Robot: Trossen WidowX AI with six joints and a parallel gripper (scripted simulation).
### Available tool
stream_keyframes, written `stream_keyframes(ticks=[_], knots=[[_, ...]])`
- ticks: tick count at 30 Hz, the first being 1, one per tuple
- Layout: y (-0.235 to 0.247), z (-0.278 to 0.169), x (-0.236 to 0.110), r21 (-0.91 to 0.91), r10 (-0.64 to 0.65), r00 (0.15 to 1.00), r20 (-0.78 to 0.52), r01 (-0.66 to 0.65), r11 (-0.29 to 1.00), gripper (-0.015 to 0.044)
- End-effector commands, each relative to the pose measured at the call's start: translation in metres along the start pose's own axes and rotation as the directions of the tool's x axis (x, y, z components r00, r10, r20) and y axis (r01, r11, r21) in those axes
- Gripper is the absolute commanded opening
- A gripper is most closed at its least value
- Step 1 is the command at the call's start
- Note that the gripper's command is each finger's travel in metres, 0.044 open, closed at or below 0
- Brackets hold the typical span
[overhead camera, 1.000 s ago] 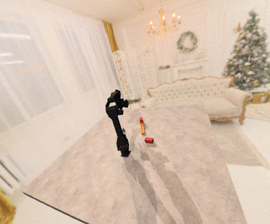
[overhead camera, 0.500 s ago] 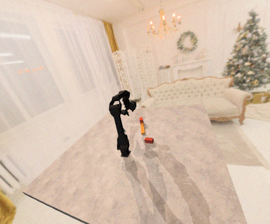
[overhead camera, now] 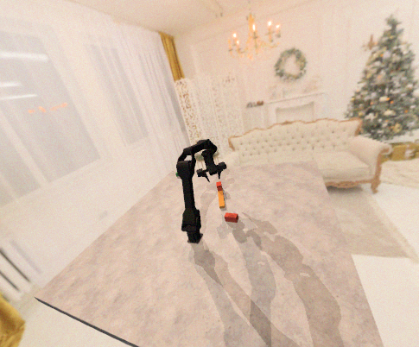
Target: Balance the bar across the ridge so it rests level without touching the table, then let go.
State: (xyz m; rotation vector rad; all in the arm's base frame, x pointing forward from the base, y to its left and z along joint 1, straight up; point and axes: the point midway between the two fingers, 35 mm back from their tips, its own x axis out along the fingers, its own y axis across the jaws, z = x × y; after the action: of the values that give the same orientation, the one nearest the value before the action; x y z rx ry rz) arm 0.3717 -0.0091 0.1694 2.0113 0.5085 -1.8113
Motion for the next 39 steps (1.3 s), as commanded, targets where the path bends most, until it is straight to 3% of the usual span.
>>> stream_keyframes(ticks=[1,9,22,39], knots=[[0.014,0.015,0.004,0.152,-0.016,0.998,0.054,0.008,0.988,0.0315],[0.016,0.017,0.011,0.18,-0.021,0.998,0.063,0.009,0.984,0.0315],[0.014,0.023,0.089,0.18,-0.021,0.998,0.063,0.009,0.984,0.0315],[0.014,0.024,0.109,0.18,-0.021,0.998,0.063,0.009,0.984,0.0315]])
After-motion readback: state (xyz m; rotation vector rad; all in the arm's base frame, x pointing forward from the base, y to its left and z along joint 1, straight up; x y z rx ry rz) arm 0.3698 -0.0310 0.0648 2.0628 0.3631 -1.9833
